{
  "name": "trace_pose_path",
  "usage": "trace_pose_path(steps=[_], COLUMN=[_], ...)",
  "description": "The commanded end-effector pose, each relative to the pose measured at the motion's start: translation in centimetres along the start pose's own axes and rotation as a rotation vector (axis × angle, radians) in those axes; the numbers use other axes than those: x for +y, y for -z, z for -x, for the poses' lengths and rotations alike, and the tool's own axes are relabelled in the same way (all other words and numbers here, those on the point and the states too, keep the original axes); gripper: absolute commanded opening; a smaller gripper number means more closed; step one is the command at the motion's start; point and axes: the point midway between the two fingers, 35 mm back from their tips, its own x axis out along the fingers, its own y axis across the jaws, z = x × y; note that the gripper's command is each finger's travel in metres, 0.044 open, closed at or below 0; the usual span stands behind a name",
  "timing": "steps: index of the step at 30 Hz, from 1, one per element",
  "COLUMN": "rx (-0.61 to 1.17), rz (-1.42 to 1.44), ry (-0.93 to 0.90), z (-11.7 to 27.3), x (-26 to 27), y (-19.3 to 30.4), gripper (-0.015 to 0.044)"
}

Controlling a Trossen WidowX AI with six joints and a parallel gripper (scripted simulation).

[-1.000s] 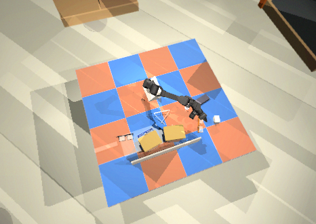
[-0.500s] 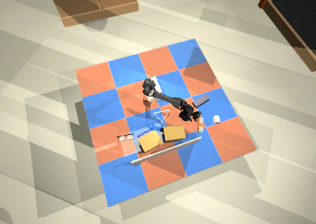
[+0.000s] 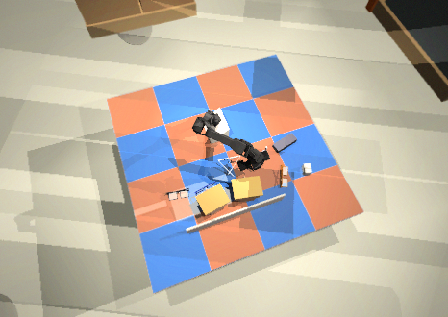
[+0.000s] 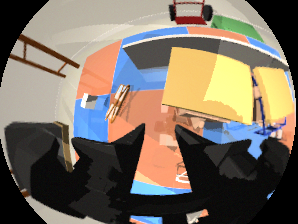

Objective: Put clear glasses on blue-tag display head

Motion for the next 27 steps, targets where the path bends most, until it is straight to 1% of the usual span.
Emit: trace_pose_path(steps=[1,10,19,21,27], rx=[0.174,0.344,0.521,0.538,0.538], rz=[0.54,0.99,1.442,1.485,1.485], ry=[0.055,0.024,-0.086,-0.101,-0.101], z=[1.5,3.1,5.1,5.3,5.3], x=[-5.7,-10.2,-14.5,-14.9,-15.0], y=[4.8,9.1,13.3,13.7,13.6], gripper=[0.02,0.02,0.02,0.02,0.02])
